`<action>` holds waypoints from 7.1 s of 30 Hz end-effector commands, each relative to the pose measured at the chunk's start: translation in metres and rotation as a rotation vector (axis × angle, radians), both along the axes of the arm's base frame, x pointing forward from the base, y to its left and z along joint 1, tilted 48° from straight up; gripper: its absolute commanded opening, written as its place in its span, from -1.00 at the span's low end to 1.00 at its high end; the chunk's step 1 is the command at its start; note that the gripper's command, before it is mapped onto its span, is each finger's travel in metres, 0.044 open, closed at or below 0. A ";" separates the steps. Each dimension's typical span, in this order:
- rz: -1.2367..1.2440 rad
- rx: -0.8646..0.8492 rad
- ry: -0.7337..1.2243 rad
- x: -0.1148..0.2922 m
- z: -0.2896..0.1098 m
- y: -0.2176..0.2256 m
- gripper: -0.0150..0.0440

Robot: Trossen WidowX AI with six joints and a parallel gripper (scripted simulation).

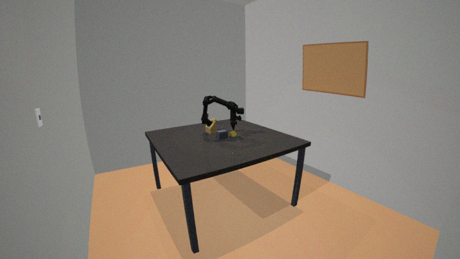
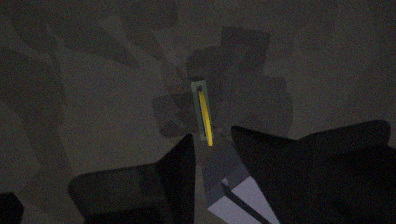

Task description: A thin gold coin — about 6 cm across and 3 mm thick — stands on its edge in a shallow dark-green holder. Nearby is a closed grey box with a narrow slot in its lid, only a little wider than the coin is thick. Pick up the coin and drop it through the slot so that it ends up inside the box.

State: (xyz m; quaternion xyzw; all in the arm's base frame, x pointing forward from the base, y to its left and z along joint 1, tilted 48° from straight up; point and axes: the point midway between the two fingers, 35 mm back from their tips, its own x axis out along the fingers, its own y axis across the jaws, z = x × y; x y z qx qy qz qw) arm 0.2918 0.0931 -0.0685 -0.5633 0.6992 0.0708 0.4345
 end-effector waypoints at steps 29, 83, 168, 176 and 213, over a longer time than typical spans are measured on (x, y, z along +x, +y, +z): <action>0.006 -0.009 0.005 0.001 -0.036 -0.040 0.05; 0.006 -0.006 0.006 0.002 -0.005 -0.005 -0.49; 0.418 -0.019 0.451 -0.028 0.100 -0.058 -0.49; 0.413 -0.012 0.444 -0.026 0.098 -0.055 -0.49; 0.421 -0.009 0.454 -0.028 0.098 -0.064 -0.49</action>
